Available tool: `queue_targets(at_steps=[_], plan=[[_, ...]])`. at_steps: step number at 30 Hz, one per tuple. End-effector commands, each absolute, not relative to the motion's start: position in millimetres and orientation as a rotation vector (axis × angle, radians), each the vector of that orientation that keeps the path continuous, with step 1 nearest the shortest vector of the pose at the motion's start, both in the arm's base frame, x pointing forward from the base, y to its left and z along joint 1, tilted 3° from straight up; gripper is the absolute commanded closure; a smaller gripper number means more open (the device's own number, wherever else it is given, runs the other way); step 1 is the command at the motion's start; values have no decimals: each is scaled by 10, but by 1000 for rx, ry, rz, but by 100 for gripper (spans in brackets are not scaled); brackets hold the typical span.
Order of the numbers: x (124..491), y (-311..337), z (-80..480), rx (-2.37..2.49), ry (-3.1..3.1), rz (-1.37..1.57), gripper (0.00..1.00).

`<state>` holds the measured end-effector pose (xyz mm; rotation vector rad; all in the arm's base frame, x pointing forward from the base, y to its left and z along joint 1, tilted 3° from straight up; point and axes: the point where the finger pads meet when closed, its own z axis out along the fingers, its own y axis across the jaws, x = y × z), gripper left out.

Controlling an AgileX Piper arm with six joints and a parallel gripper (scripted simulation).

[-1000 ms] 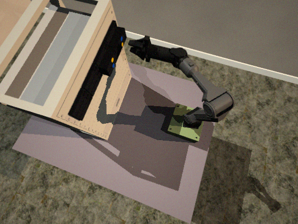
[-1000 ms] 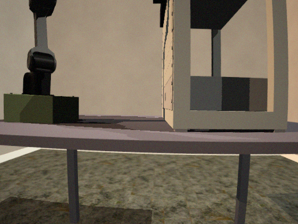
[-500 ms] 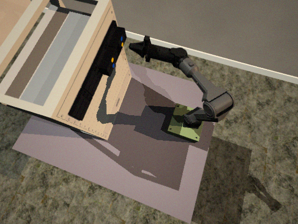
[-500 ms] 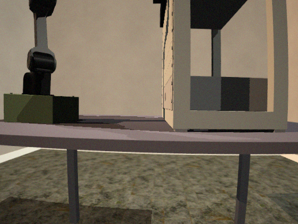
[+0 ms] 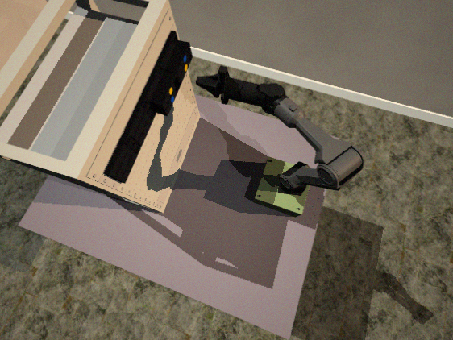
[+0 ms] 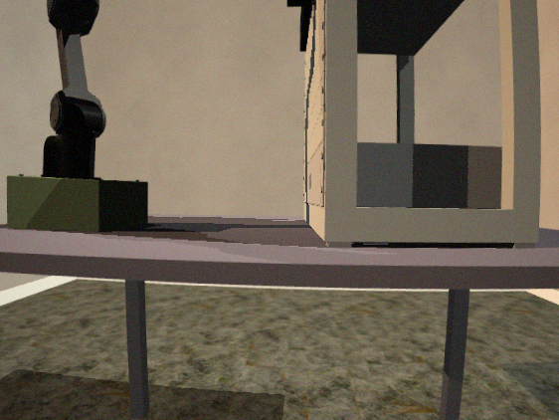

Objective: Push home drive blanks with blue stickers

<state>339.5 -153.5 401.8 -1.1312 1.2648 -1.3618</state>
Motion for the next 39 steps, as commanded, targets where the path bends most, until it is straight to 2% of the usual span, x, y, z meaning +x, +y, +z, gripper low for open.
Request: queue_targets(at_steps=[1,8,19,29,39], plan=[[3353,-1306,3981,-1128,1263,-1368,100],[3283,-879,3889,-1128,1263,-1368,100],[3302,-833,3880,-1128,1263,-1368,100],[3754,-900,3903,-1128,1263,-1368,100],[3937,-927,3912,-1128,1263,-1368,100]])
